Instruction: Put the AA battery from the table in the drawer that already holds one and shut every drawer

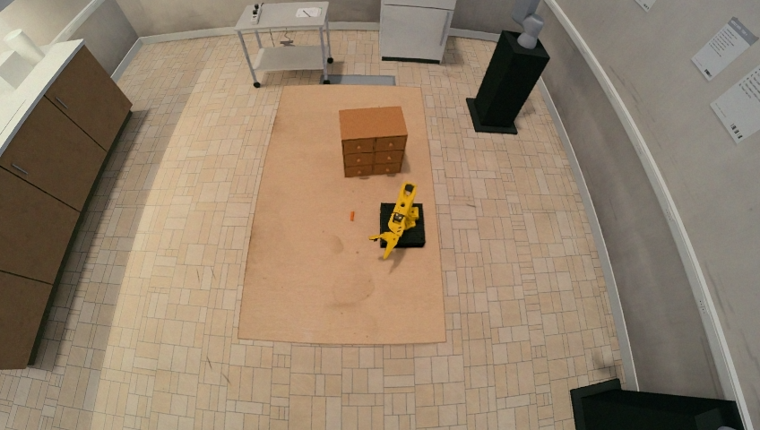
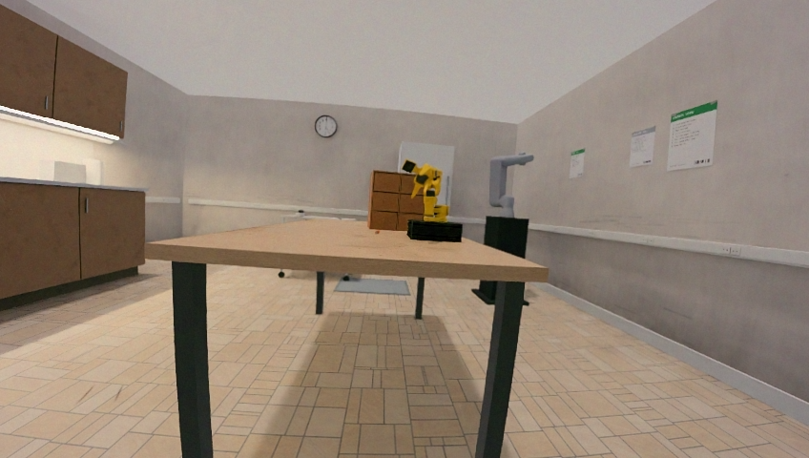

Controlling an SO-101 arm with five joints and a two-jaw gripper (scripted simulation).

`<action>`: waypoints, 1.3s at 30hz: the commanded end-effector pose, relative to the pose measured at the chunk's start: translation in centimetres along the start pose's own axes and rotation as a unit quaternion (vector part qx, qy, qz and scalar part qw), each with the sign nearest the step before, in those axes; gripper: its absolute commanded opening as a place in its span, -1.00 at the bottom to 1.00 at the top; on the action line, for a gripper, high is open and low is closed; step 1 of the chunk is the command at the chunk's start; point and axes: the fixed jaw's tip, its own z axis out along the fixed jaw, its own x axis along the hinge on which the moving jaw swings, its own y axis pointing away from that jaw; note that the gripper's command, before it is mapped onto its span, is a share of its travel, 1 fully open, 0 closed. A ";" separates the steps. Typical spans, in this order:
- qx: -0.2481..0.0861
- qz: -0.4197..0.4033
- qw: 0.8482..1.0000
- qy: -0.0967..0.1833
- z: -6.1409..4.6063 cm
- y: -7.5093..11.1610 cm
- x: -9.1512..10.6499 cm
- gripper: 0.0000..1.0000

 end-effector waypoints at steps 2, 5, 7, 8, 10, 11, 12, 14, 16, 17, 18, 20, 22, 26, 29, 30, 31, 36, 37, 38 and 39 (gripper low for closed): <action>-0.001 0.000 1.000 -0.001 0.0 0.1 0.0 1.00; 0.018 -0.004 1.000 -0.018 -0.1 -0.8 -1.0 0.00; 0.038 -0.008 0.999 -0.036 -0.2 -1.7 -2.0 0.00; 0.048 -0.010 0.998 -0.044 -0.3 -2.1 -2.5 0.00; 0.068 -0.013 0.996 -0.061 -0.6 -3.0 -3.5 0.00; 0.078 -0.014 0.994 -0.069 -0.7 -3.4 -3.9 0.00; 0.088 -0.016 0.993 -0.077 -0.9 -3.9 -4.4 0.00; 0.109 -0.018 0.990 -0.092 -1.3 -4.8 -5.2 0.00; 0.129 -0.020 0.986 -0.107 -1.7 -5.7 -6.1 0.00; 0.140 -0.021 0.983 -0.114 -1.9 -6.1 -6.5 0.00; 0.150 -0.021 0.981 -0.121 -2.2 -6.5 -6.9 0.00; 0.150 -0.021 0.981 -0.121 -2.2 -6.5 -6.9 0.00; 0.171 -0.022 0.976 -0.134 -2.7 -7.4 -7.6 0.00; 0.213 -0.022 0.964 -0.159 -4.0 -9.1 -9.0 0.00; 0.244 -0.021 0.953 -0.176 -5.0 -10.4 -9.9 0.00; 0.255 -0.020 0.950 -0.181 -5.4 -10.8 -10.2 0.00; 0.265 -0.019 0.946 -0.186 -5.8 -11.2 -10.5 0.00; 0.307 -0.014 0.929 -0.205 -7.4 -12.8 -11.4 0.00; 0.307 -0.014 0.929 -0.205 -7.4 -12.8 -11.4 0.00; 0.317 -0.013 0.925 -0.210 -7.8 -13.2 -11.6 0.00; 0.327 -0.011 0.920 -0.214 -8.3 -13.6 -11.8 0.00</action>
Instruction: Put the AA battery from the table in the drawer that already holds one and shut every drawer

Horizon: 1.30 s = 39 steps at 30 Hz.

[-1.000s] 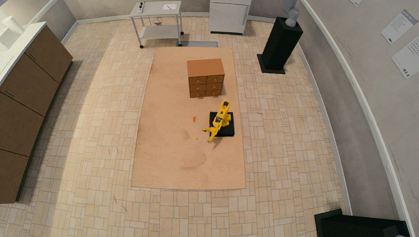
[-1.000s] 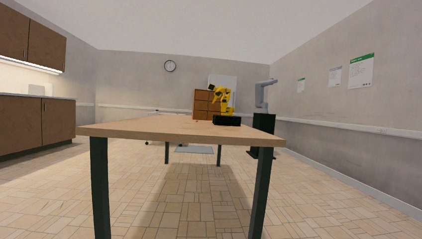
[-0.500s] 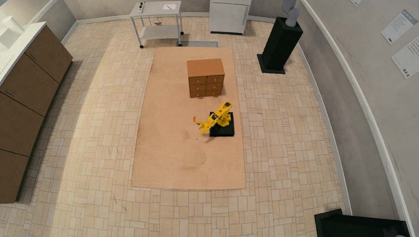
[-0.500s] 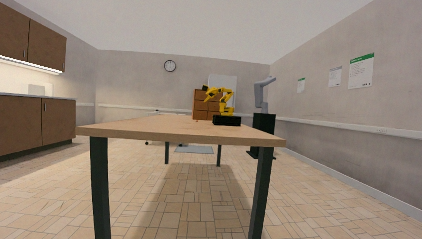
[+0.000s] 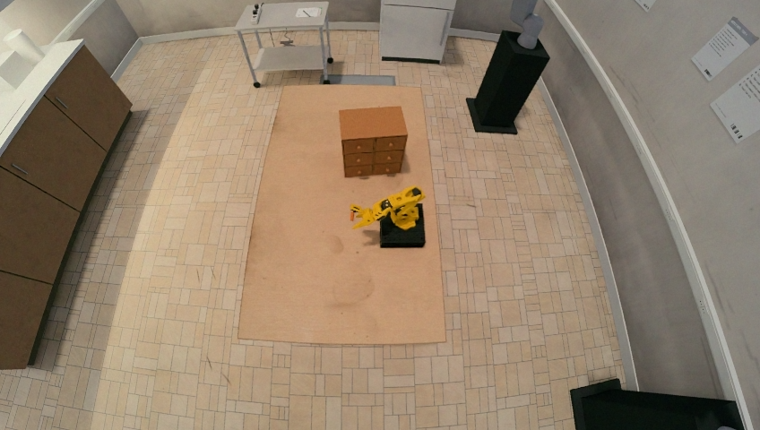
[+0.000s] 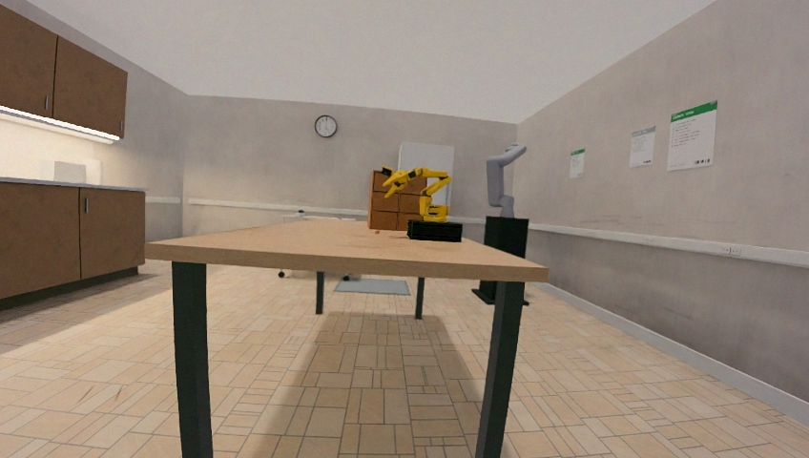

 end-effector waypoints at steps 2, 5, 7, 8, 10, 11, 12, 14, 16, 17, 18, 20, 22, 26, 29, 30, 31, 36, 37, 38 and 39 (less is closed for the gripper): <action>0.053 -0.001 0.998 -0.015 -0.2 -2.7 -0.9 0.00; 0.087 0.002 0.996 -0.026 -0.5 -4.3 -1.6 0.00; 0.109 0.005 0.993 -0.032 -0.8 -5.4 -2.0 0.00; 0.120 0.007 0.992 -0.035 -0.9 -5.9 -2.2 0.00; 0.142 0.010 0.989 -0.041 -1.3 -7.0 -2.6 0.00; 0.153 0.012 0.987 -0.043 -1.5 -7.5 -2.8 0.00; 0.164 0.014 0.985 -0.045 -1.7 -8.0 -2.9 0.00; 0.175 0.016 0.983 -0.048 -1.9 -8.5 -3.0 0.00; 0.186 0.018 0.981 -0.050 -2.1 -9.0 -3.2 0.00; 0.197 0.020 0.979 -0.051 -2.3 -9.6 -3.3 0.00; 0.207 0.022 0.977 -0.053 -2.6 -10.1 -3.4 0.00; 0.228 0.027 0.972 -0.056 -3.1 -11.0 -3.6 0.00; 0.249 0.033 0.966 -0.058 -3.6 -12.0 -3.7 0.00; 0.290 0.045 0.954 -0.062 -4.8 -13.8 -3.8 0.00; 0.319 0.055 0.944 -0.063 -5.8 -15.1 -3.8 0.00; 0.329 0.059 0.941 -0.063 -6.1 -15.5 -3.8 0.00; 0.329 0.059 0.941 -0.063 -6.1 -15.5 -3.8 0.00; 0.365 0.074 0.926 -0.062 -7.5 -17.1 -3.5 0.00; 0.374 0.079 0.922 -0.062 -7.8 -17.4 -3.5 0.00; 0.383 0.083 0.918 -0.061 -8.2 -17.8 -3.4 0.00; 0.392 0.087 0.914 -0.061 -8.6 -18.1 -3.3 0.00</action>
